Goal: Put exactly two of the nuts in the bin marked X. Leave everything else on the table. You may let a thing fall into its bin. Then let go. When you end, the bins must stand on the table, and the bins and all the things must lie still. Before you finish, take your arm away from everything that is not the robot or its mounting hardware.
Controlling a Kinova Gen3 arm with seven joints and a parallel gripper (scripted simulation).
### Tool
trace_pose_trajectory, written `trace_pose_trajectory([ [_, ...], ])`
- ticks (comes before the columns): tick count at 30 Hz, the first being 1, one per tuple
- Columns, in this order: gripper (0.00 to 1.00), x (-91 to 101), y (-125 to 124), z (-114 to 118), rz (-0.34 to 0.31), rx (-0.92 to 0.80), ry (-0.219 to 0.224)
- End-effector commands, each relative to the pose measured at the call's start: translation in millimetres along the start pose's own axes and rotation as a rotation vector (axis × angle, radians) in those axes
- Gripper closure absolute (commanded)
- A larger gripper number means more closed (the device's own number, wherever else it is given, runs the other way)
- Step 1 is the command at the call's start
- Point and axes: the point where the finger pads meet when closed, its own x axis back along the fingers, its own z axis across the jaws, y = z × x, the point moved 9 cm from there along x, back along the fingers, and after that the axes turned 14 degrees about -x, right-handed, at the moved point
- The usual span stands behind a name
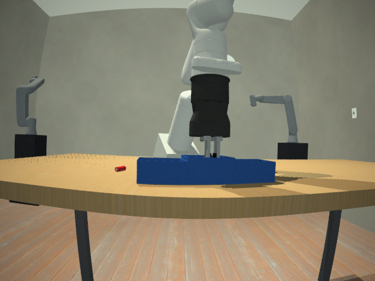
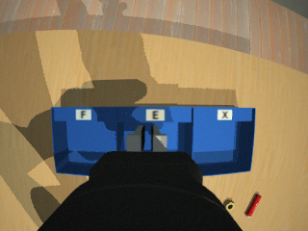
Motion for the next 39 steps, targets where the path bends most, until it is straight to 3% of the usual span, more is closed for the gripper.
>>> trace_pose_trajectory([
  [1, 0.69, -0.5, 1, 1, 0.000, -0.001, 0.002],
  [19, 0.69, -0.5, 1, 1, 0.000, -0.001, 0.002],
  [39, 0.69, 24.6, 0, 0, -0.001, -0.002, 0.000],
])
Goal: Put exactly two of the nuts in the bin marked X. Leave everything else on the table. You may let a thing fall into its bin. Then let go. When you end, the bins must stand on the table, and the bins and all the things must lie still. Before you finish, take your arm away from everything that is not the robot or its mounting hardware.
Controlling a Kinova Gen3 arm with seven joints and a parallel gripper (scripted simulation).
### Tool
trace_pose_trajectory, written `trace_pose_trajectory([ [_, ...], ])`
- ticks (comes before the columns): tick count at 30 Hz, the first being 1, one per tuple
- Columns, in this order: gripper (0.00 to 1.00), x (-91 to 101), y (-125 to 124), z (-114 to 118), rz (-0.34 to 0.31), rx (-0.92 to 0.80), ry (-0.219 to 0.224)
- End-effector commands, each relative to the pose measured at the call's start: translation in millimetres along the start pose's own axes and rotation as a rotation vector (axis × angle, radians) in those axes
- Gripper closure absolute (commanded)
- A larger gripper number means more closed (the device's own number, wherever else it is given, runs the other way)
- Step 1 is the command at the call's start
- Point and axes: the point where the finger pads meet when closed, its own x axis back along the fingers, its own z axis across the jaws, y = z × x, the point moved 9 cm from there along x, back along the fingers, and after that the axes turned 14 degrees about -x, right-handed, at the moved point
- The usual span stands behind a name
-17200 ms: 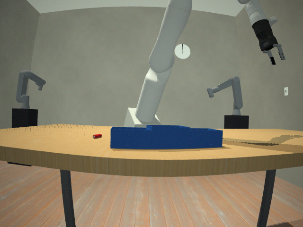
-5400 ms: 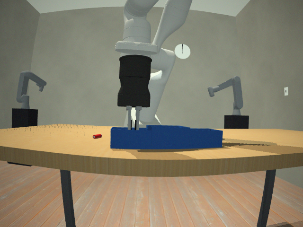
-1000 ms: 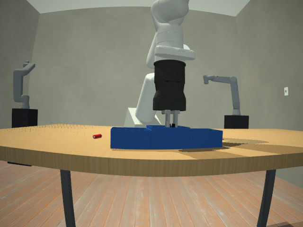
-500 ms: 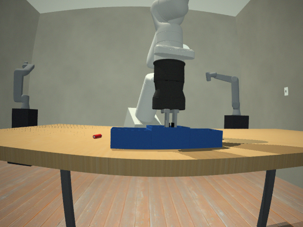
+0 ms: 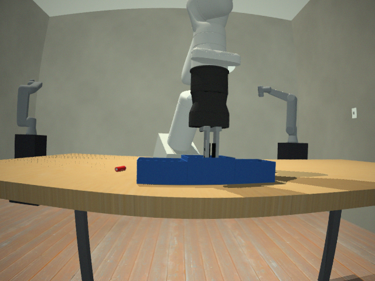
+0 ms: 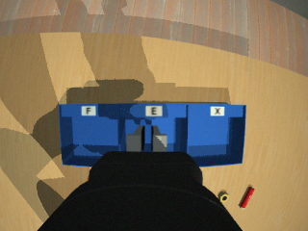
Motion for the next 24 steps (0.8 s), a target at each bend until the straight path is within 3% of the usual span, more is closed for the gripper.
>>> trace_pose_trajectory([
  [1, 0.69, 7.9, -3, -1, 0.006, -0.002, -0.004],
  [14, 0.69, 40.7, -2, -1, 0.006, -0.002, -0.002],
  [24, 0.69, 41.8, -1, -5, 0.011, -0.003, 0.000],
])
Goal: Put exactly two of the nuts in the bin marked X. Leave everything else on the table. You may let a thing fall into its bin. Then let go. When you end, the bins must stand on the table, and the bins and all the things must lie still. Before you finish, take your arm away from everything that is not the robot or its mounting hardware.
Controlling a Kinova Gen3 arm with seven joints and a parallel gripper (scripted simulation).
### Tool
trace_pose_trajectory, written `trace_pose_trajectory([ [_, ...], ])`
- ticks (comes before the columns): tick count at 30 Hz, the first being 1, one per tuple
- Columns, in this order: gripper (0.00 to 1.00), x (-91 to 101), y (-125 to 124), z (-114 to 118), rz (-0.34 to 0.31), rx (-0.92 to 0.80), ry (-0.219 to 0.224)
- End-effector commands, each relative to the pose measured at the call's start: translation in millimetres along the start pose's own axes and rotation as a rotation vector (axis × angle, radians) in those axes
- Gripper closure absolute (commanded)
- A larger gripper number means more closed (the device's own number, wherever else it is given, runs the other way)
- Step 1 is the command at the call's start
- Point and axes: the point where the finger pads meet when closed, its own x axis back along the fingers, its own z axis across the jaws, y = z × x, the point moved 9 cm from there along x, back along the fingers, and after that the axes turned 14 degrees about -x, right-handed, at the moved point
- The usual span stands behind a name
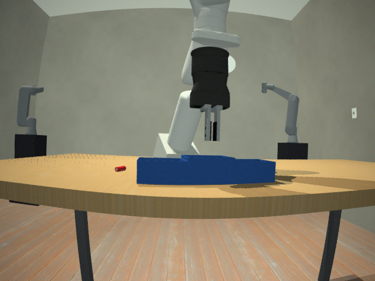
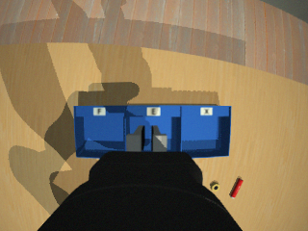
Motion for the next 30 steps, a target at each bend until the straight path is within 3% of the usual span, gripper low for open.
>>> trace_pose_trajectory([
  [1, 0.69, 2.5, 0, -9, 0.011, 0.000, 0.003],
  [4, 0.69, 2.3, 2, -14, 0.010, 0.000, 0.002],
  [18, 0.69, 3.1, 17, -82, 0.014, 0.001, -0.001],
  [30, 0.69, 2.6, 17, -82, 0.011, 0.001, -0.002],
])
